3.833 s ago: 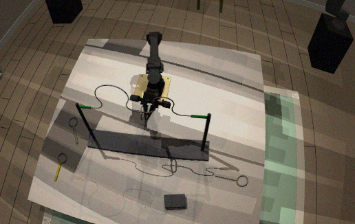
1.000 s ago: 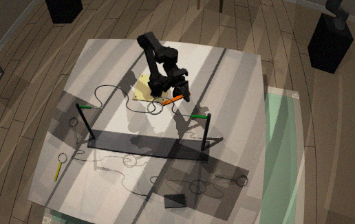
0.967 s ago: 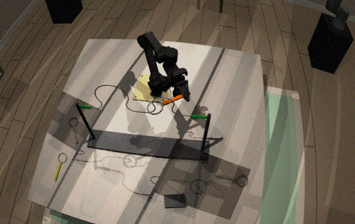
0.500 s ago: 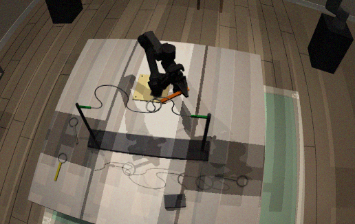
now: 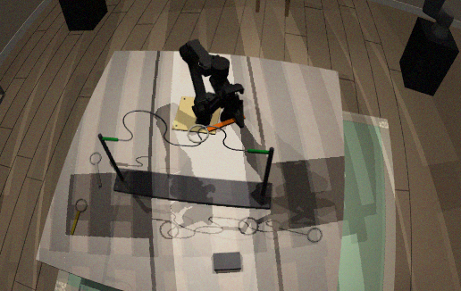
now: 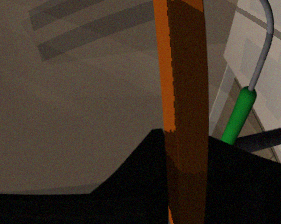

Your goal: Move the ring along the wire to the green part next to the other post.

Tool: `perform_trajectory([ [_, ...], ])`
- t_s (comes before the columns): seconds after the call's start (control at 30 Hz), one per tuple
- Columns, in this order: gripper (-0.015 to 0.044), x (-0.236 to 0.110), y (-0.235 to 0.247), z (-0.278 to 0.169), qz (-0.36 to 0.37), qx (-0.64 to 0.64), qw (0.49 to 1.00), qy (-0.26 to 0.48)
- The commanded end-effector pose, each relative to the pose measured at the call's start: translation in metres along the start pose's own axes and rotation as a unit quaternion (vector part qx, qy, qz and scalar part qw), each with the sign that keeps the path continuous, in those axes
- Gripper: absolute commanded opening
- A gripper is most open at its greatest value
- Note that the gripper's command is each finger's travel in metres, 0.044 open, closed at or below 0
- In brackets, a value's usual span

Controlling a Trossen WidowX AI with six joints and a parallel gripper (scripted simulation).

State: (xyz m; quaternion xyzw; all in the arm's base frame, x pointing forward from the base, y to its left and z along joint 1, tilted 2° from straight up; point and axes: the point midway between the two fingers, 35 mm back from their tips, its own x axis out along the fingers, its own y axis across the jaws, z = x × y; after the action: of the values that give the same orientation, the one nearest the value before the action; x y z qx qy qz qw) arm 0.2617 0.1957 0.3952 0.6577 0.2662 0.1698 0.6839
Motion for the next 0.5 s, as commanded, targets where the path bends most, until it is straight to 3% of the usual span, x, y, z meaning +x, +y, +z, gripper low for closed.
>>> perform_trajectory([
  [0.0, -0.015, 0.001, -0.002, 0.0, -0.016, -0.031, 0.999, -0.004],
  [0.47, -0.015, 0.002, -0.024, 0.004, -0.091, -0.166, 0.982, -0.021],
])
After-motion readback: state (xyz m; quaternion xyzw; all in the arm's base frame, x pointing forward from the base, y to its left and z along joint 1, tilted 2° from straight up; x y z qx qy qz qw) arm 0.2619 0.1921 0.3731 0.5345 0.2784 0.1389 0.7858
